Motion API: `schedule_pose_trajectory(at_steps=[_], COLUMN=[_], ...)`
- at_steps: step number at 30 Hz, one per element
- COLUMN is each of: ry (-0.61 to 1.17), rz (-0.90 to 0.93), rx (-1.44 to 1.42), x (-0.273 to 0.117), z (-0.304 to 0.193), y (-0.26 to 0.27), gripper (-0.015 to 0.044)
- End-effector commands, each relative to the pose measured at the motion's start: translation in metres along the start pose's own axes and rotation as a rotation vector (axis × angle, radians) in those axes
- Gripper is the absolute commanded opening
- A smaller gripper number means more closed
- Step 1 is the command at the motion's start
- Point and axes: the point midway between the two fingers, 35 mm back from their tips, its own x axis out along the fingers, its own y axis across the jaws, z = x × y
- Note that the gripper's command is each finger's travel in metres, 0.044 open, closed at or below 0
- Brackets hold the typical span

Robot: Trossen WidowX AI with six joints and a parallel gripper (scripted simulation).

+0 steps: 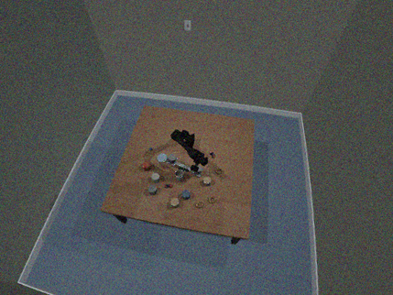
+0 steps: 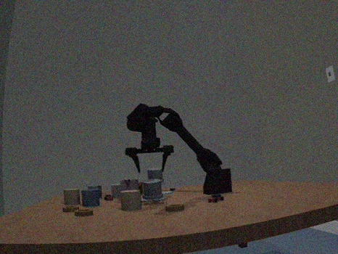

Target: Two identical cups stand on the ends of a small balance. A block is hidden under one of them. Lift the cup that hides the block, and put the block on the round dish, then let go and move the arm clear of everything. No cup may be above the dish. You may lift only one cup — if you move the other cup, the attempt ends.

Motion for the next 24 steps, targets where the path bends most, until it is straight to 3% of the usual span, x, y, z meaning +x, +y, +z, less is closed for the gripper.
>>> schedule_pose_trajectory(at_steps=[1, 24], ry=[-0.003, -0.003], rz=[0.008, 0.007], rx=[-0.012, -0.012], x=[0.005, 0.043], z=[0.003, 0.004], y=[0.000, 0.000], gripper=[0.0440, 0.0440])
